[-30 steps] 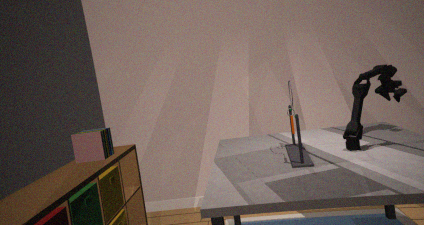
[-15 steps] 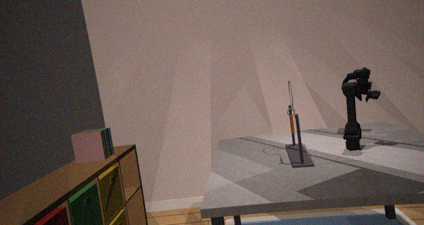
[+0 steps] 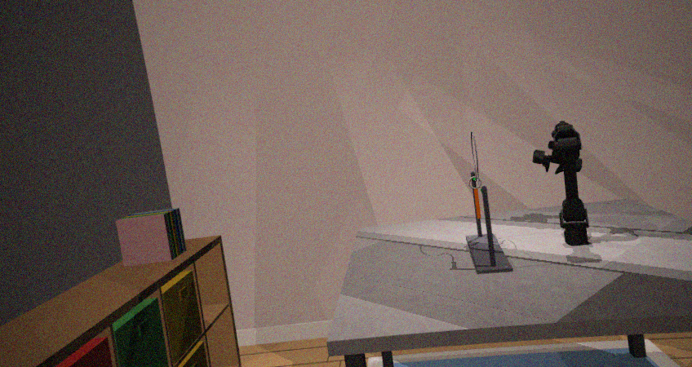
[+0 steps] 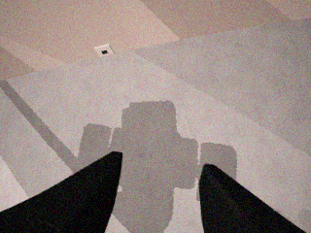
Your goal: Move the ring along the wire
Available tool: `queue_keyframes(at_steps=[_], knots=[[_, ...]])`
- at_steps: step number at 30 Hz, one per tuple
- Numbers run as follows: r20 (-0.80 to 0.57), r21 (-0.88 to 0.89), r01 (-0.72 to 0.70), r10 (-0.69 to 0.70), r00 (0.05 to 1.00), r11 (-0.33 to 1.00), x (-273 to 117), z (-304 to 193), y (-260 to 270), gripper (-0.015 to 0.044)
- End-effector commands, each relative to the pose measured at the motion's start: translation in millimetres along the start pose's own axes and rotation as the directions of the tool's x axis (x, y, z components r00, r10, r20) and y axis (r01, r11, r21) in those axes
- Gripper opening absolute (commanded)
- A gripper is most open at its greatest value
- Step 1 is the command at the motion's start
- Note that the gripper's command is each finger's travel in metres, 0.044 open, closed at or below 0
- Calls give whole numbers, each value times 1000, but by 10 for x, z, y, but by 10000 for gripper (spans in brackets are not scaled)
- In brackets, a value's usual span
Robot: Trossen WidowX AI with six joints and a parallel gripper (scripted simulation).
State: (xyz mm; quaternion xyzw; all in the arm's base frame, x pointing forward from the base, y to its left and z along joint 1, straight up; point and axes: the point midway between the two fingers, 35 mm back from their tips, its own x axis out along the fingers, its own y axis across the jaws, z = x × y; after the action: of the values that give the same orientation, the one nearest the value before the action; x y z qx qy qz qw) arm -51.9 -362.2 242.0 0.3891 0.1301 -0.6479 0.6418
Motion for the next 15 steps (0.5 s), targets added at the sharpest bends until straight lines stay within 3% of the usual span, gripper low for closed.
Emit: queue_keyframes(at_steps=[1,15], knots=[[0,-79,-92,92,996,993,9,-232,298,160],[-84,-341,-446,446,891,828,-58,-1337,1175,160]])
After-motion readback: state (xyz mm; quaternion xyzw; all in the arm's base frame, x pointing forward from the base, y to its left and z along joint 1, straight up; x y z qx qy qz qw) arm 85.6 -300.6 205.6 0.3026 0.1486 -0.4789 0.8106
